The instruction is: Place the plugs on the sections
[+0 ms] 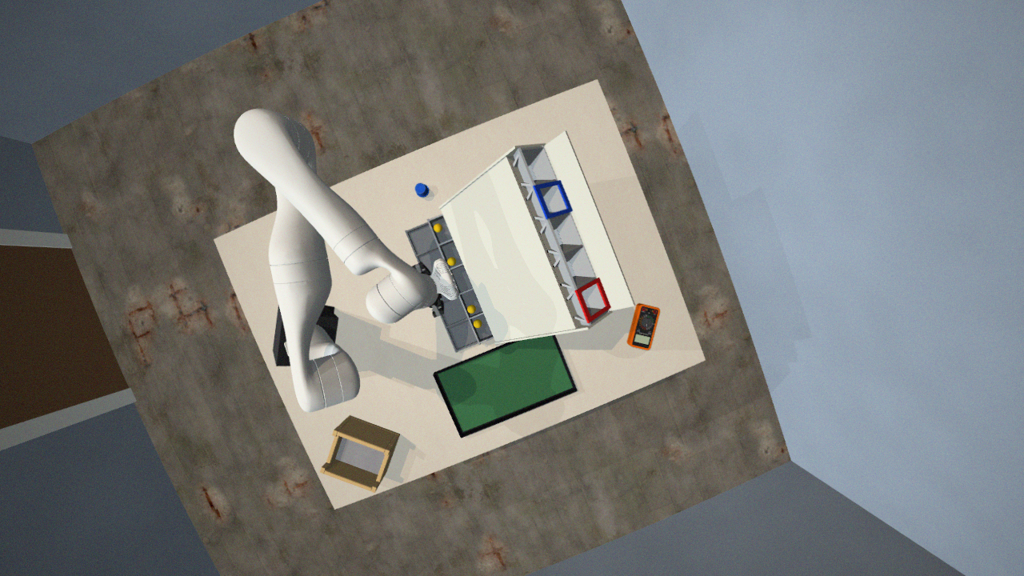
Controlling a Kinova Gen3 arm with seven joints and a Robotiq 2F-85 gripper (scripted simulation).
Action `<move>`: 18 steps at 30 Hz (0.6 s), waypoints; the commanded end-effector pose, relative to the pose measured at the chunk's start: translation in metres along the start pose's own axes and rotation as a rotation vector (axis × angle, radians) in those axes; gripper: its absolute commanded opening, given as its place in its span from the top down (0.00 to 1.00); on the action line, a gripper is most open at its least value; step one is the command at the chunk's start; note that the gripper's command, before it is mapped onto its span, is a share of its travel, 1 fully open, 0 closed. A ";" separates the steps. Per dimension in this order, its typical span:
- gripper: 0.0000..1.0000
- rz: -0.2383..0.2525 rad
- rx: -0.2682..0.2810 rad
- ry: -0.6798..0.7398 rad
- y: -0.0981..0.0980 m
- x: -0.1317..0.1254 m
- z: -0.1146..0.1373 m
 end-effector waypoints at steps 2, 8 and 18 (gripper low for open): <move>1.00 0.023 -0.010 0.019 0.000 0.003 -0.002; 1.00 0.023 -0.010 0.019 0.000 0.003 -0.002; 1.00 0.022 -0.009 0.019 0.024 0.002 -0.002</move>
Point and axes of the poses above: the point where the finger pads meet when closed, its own y axis out along the fingers, its own x axis across the jaws, z = x × y, the point moved 4 cm from there along -y, back along the fingers, and after that the axes turned 8 degrees about -y, right-handed, at the moved point
